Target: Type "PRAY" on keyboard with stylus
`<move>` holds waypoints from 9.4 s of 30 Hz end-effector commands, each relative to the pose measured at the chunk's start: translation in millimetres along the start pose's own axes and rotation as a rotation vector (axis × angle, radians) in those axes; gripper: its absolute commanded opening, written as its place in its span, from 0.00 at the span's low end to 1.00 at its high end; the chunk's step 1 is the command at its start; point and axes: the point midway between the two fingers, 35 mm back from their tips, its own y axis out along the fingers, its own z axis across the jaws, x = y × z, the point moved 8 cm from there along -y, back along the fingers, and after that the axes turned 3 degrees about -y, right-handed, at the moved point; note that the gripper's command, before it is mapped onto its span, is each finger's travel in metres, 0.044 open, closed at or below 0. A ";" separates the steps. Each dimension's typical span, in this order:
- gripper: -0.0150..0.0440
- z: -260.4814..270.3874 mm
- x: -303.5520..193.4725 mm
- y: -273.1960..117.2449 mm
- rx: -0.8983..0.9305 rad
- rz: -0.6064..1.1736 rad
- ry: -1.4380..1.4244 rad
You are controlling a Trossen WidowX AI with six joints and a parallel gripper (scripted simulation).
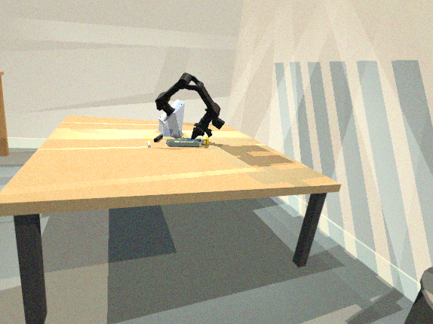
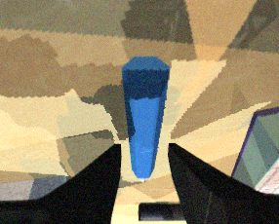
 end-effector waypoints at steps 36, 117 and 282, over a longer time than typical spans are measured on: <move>0.25 -2.8 -27.7 -41.0 0.036 -0.033 -0.002; 0.25 -87.9 -199.6 24.6 0.177 -1.327 0.543; 0.39 -75.1 -234.9 69.6 -0.288 -1.465 0.790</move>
